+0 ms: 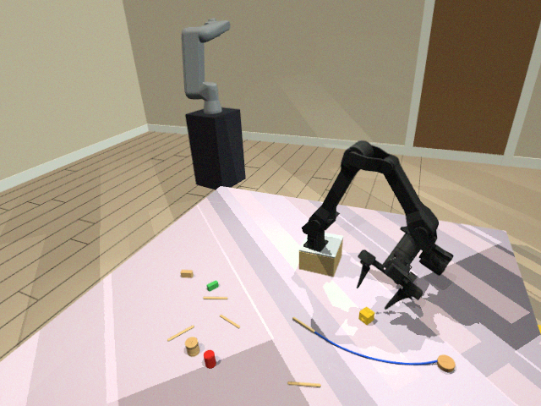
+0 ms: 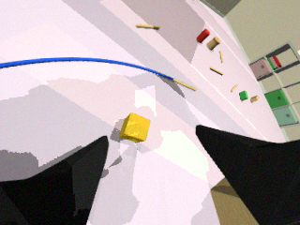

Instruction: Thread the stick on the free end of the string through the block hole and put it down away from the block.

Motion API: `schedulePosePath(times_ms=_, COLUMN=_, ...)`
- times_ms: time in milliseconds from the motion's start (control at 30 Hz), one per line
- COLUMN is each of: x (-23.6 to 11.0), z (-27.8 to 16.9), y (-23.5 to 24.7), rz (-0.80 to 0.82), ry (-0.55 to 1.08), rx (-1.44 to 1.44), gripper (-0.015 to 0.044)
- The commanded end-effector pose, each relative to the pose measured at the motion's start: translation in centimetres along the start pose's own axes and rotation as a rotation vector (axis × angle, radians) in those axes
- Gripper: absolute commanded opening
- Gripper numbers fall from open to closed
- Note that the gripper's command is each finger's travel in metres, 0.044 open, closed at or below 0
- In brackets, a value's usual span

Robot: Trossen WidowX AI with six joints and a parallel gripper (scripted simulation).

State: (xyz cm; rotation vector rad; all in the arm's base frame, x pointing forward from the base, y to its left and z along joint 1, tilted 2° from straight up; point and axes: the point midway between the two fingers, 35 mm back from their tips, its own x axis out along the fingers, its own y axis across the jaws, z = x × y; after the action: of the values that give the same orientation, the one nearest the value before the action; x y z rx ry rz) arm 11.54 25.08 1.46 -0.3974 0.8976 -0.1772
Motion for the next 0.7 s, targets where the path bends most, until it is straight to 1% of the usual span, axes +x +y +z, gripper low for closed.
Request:
schedulePosePath(times_ms=0, x=1.3, z=0.0, y=-0.7, rz=0.099, ry=0.174, rx=-0.578, gripper=0.0440)
schedulePosePath(times_ms=100, x=1.6, z=0.2, y=-0.9, rz=0.178, ry=0.215, rx=-0.809, gripper=0.0440)
schedulePosePath(times_ms=267, x=1.9, z=0.4, y=-1.0, rz=0.286, ry=0.244, rx=-1.007, gripper=0.0440)
schedulePosePath(times_ms=500, x=2.2, z=0.8, y=-1.0, rz=0.440, ry=0.225, rx=-1.300, gripper=0.0440)
schedulePosePath(times_ms=667, x=2.3, z=1.2, y=-1.1, rz=0.548, ry=0.175, rx=-1.511, gripper=0.0440)
